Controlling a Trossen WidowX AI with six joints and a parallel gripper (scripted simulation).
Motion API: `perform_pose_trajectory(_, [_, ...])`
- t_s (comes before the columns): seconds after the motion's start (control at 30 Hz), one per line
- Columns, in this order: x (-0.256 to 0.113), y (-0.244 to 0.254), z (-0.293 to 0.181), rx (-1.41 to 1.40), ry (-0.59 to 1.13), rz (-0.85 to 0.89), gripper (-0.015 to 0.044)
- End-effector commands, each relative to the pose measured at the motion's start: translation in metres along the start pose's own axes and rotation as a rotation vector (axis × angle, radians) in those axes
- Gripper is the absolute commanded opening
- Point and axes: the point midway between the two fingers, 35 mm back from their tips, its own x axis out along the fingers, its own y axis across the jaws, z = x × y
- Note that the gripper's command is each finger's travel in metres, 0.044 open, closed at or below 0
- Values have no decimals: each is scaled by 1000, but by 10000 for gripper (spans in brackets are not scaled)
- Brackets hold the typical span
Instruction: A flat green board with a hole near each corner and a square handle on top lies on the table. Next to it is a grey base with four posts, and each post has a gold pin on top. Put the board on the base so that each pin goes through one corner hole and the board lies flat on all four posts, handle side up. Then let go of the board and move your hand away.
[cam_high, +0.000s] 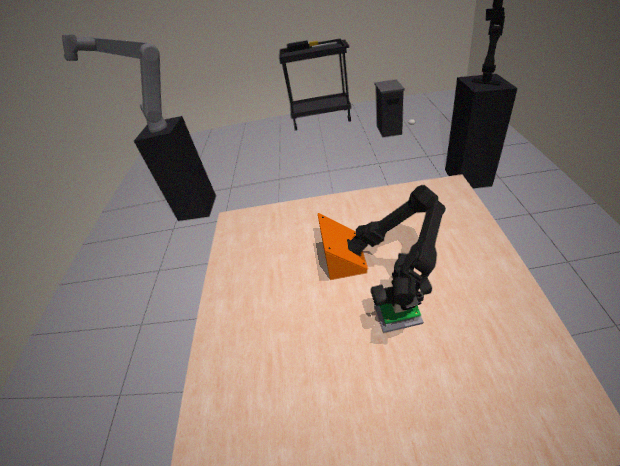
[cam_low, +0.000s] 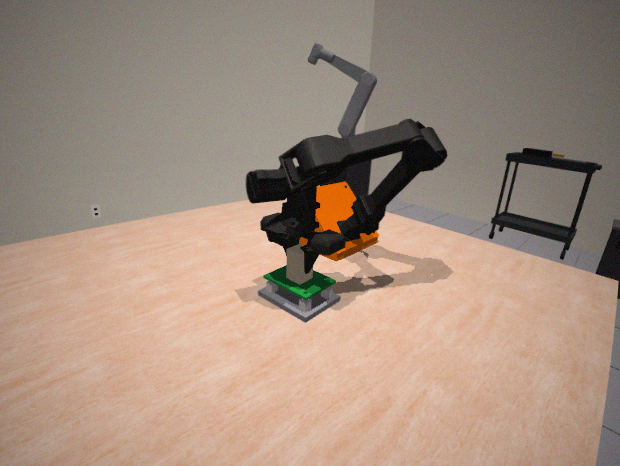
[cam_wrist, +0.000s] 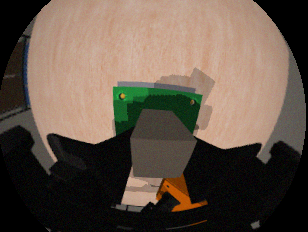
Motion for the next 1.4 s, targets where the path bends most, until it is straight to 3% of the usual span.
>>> perform_pose_trajectory(0.0, [2,1,0,1,-2,3,0])
perform_pose_trajectory(0.57, [-2,0,0,0,0,0,440])
perform_pose_trajectory(0.93, [-41,-1,-1,8,1,0,440])
perform_pose_trajectory(1.07, [-72,-2,0,110,4,11,440])
perform_pose_trajectory(1.37, [-74,-2,-1,117,4,12,440])
